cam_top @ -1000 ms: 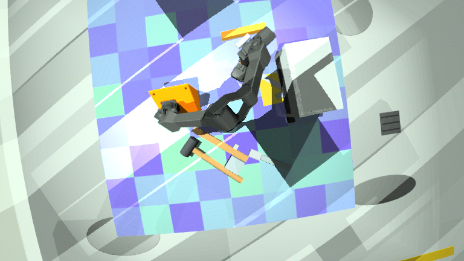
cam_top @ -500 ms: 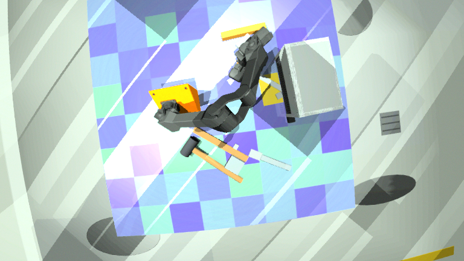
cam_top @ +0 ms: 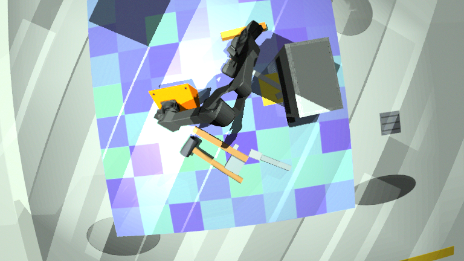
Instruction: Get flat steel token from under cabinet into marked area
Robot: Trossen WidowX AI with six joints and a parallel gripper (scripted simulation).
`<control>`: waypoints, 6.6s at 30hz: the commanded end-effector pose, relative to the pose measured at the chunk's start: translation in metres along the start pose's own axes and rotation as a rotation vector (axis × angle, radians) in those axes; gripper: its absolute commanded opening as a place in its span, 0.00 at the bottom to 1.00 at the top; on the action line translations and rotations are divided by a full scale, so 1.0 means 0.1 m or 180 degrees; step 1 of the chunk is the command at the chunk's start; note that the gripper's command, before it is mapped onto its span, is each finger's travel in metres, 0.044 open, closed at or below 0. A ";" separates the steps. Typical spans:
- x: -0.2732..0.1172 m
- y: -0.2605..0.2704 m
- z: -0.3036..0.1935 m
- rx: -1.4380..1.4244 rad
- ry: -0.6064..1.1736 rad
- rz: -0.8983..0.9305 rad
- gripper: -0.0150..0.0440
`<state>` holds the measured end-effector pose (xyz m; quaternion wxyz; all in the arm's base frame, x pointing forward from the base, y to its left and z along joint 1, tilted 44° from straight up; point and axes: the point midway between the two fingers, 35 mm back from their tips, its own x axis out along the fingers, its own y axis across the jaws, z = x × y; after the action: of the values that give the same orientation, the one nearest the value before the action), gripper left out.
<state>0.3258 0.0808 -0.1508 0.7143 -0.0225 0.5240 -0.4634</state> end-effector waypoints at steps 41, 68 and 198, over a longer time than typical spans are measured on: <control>-0.03 0.03 -0.73 -0.0023 0.0008 0.0000 0.25; -0.06 0.05 -1.12 -0.0026 0.0013 0.0000 0.25; -0.01 0.12 0.04 -0.0020 -0.0007 -0.0010 0.25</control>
<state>0.3294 0.0901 -0.1584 0.7130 -0.0284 0.5270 -0.4616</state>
